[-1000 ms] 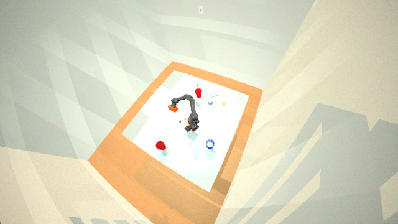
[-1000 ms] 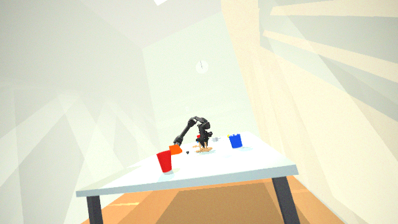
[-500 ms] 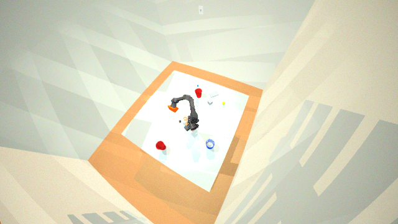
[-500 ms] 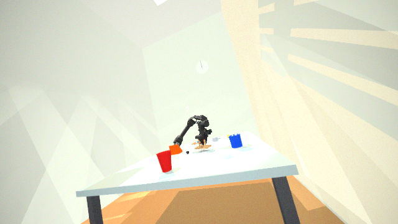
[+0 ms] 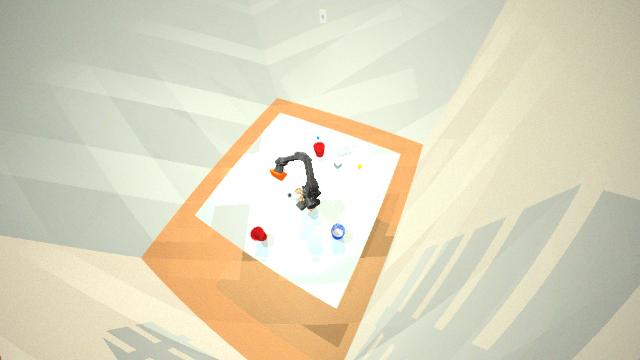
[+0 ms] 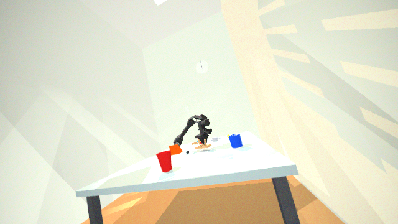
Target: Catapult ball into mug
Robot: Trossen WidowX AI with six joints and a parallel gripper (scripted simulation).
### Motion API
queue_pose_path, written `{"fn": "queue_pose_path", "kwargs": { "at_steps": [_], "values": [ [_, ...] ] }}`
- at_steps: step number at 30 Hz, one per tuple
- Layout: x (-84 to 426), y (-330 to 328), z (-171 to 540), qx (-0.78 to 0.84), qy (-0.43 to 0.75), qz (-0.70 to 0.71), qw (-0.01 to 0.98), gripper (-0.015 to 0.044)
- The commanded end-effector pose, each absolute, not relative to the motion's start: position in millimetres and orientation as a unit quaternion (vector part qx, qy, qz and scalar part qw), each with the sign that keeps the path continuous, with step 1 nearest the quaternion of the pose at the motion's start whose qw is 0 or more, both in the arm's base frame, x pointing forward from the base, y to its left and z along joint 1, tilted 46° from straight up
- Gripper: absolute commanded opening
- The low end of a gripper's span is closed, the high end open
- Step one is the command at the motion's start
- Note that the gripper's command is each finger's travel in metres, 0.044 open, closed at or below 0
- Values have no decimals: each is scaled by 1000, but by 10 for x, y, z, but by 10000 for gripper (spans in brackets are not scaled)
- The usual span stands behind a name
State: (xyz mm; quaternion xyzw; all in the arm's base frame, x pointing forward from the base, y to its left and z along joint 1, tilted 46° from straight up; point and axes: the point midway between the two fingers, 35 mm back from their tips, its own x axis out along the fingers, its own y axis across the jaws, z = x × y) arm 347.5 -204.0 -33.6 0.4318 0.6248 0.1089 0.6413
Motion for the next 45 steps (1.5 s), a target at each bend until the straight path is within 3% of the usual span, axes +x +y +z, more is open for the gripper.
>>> {"fn": "queue_pose_path", "kwargs": {
  "at_steps": [1,23,39,45],
  "values": [
    [3474,-2054,-358,436,620,104,644,0],
    [3525,-1858,-538,433,625,108,641,0],
    [3505,-2017,-396,429,623,107,645,420],
    [3317,-2528,162,416,617,104,659,440]
  ]
}}
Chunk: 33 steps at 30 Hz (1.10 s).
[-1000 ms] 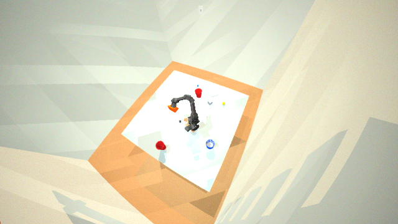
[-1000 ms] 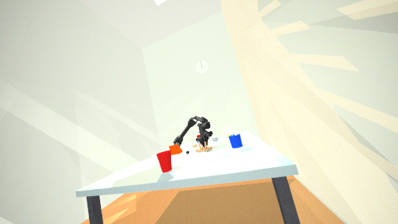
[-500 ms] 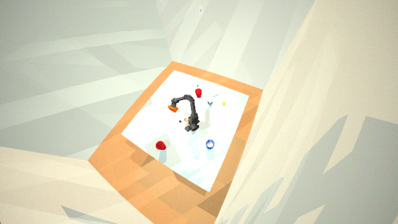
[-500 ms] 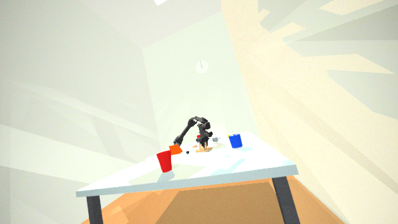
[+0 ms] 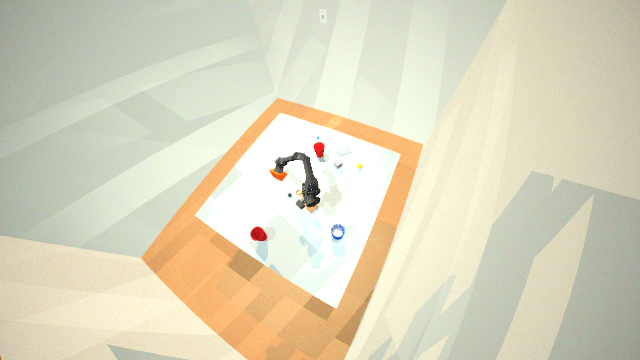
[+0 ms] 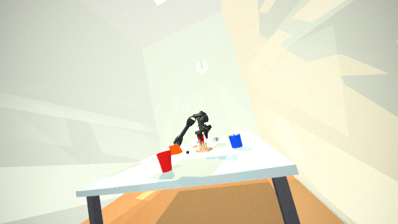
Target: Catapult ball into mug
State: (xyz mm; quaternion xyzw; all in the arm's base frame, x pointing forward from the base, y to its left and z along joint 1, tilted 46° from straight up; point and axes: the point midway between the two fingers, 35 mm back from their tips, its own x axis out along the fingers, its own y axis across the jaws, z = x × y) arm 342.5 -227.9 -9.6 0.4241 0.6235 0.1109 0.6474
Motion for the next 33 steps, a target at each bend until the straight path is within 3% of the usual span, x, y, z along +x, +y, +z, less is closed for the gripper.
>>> {"fn": "queue_pose_path", "kwargs": {
  "at_steps": [1,7,15,21,33],
  "values": [
    [3308,-2541,180,416,617,104,660,440],
    [3360,-2472,78,422,615,102,659,440],
    [3187,-2811,463,427,592,60,681,440],
    [2923,-2629,129,409,602,95,679,300],
    [2035,-2023,-323,354,603,164,696,300]
  ]
}}
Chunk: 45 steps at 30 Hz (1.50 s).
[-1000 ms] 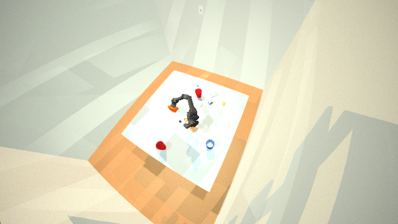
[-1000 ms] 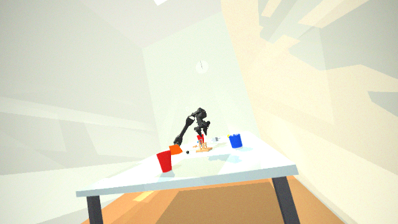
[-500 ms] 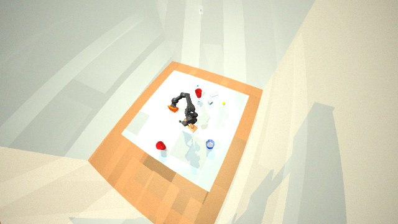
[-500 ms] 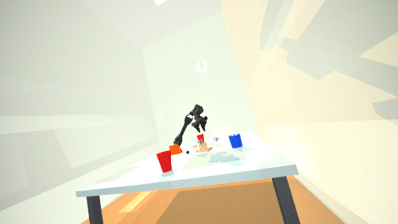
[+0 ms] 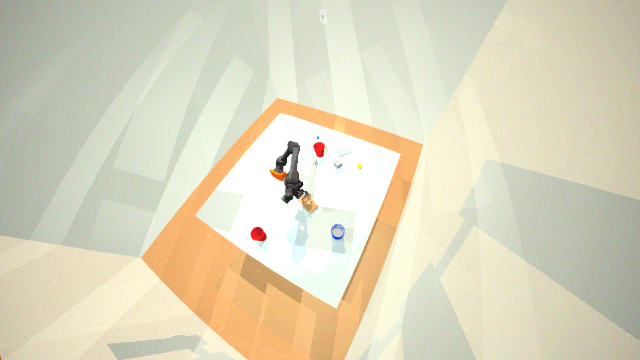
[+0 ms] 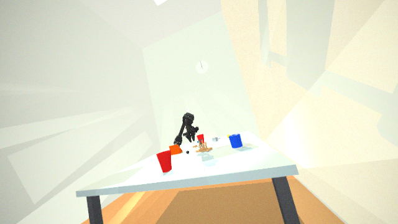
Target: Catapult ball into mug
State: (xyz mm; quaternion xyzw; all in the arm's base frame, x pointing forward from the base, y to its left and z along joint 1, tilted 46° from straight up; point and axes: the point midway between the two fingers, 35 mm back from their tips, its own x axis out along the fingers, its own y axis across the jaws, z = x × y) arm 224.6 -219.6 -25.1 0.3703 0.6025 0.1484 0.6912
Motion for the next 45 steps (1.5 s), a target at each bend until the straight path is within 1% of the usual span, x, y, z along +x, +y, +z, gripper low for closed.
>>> {"fn": "queue_pose_path", "kwargs": {
  "at_steps": [1,5,7,15,45],
  "values": [
    [1959,-1950,-352,350,603,170,697,300],
    [1653,-1651,-461,333,600,195,701,300],
    [1600,-1596,-477,330,599,199,702,300],
    [1572,-1604,-509,330,599,199,702,300],
    [1683,-1248,-872,331,598,200,702,300]
  ]
}}
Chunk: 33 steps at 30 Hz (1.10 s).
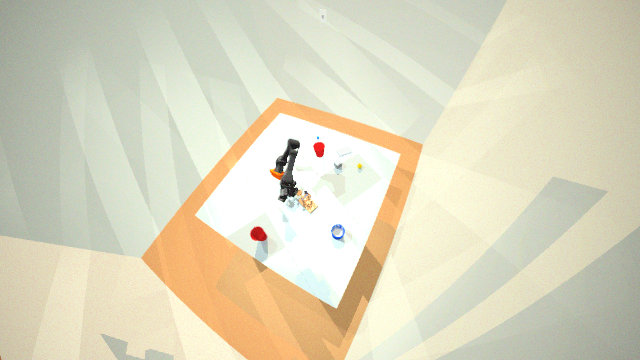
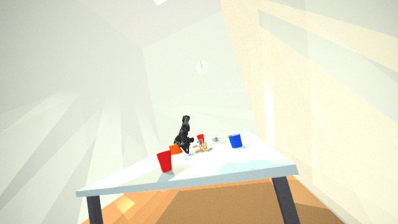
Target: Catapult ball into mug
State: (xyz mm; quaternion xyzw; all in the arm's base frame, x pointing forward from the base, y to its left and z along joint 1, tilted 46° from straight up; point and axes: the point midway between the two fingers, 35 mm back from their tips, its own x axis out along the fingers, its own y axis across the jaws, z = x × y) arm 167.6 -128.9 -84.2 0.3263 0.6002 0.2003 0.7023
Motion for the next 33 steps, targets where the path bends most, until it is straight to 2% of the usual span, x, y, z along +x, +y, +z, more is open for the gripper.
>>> {"fn": "queue_pose_path", "kwargs": {
  "at_steps": [1,2,8,16,19,20,33],
  "values": [
    [1684,-1242,-877,331,598,200,702,300],
    [1685,-1240,-879,331,598,200,702,300],
    [1685,-1240,-879,331,598,200,702,142],
    [1685,-1240,-879,331,598,200,702,89],
    [1685,-1271,-856,331,598,200,702,10],
    [1684,-1310,-827,331,598,199,702,0],
    [1589,-1845,-299,329,600,197,702,0]
  ]
}}
